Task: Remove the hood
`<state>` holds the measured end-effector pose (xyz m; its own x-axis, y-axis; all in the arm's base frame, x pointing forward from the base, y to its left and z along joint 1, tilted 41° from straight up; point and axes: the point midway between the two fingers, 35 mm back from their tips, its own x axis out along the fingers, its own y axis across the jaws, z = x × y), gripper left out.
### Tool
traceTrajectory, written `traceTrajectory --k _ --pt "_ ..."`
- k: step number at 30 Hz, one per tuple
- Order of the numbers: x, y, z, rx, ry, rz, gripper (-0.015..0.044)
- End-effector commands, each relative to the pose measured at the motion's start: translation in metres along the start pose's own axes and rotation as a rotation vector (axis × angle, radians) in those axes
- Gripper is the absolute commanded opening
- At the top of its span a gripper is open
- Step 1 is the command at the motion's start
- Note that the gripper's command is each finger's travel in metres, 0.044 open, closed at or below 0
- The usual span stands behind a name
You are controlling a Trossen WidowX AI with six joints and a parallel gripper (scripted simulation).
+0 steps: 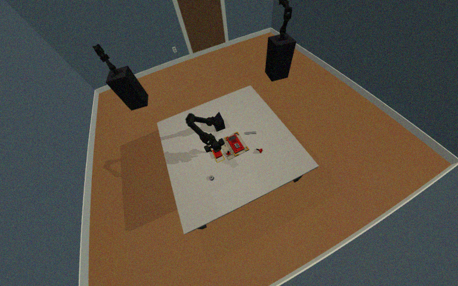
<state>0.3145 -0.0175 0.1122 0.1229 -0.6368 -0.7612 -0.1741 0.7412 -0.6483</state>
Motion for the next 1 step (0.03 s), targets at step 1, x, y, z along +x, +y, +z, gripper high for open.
traceTrajectory --k 1 --pt "0.0002 -0.0009 -0.0005 0.005 0.003 -0.002 0.0440"
